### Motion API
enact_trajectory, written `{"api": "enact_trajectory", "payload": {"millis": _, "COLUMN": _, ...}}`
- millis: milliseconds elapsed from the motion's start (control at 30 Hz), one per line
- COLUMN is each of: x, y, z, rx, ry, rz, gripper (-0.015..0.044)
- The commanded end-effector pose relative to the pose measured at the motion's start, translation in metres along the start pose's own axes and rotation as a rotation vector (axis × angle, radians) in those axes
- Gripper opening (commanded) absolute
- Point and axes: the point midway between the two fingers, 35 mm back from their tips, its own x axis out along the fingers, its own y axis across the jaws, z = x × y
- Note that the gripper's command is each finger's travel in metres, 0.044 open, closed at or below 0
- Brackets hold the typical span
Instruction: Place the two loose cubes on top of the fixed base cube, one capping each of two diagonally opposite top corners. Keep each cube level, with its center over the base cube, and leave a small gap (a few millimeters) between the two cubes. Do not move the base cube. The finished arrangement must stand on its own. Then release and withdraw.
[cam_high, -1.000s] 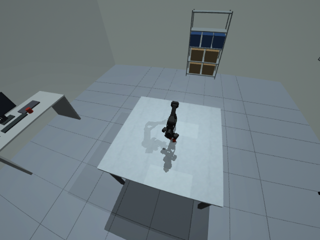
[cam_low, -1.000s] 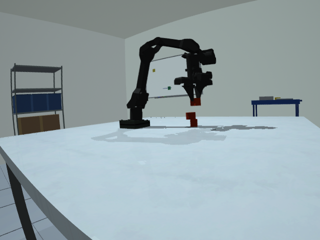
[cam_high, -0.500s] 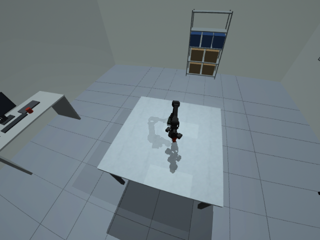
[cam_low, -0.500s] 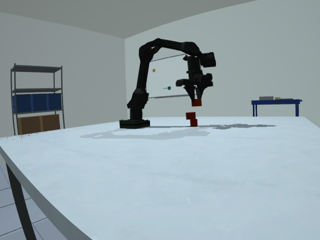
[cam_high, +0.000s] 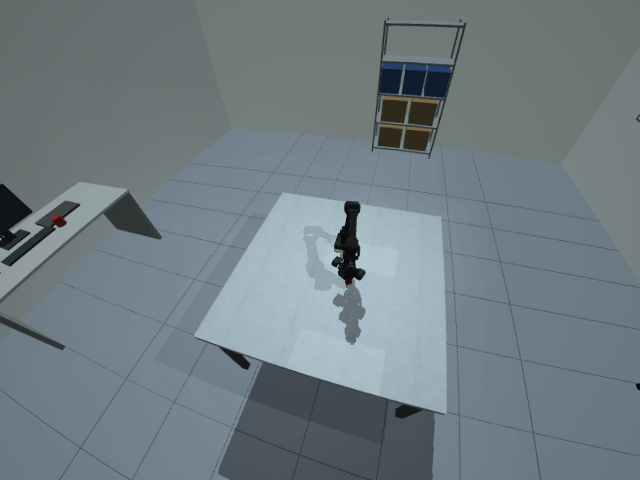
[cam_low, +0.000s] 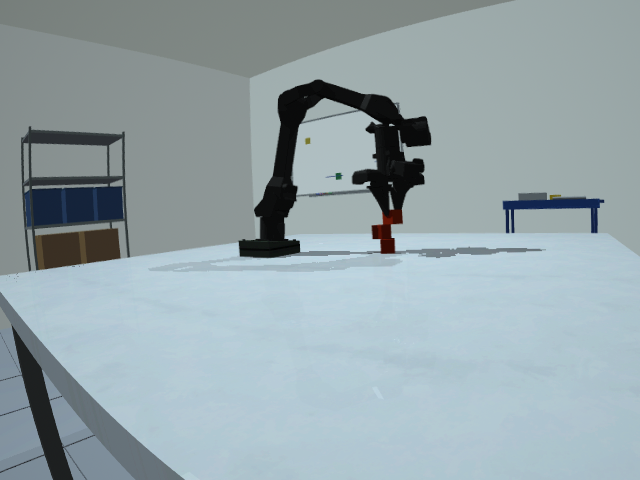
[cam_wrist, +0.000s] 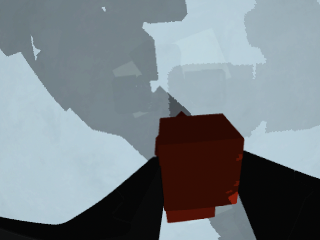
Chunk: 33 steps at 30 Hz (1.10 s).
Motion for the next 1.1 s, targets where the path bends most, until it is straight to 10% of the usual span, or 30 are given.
{"api": "enact_trajectory", "payload": {"millis": 0, "x": 0.002, "y": -0.001, "z": -0.001, "rx": -0.008, "ry": -0.002, "rz": -0.005, "gripper": 0.0105}}
{"api": "enact_trajectory", "payload": {"millis": 1067, "x": 0.032, "y": -0.001, "z": 0.0, "rx": 0.059, "ry": 0.032, "rz": 0.021, "gripper": 0.0105}}
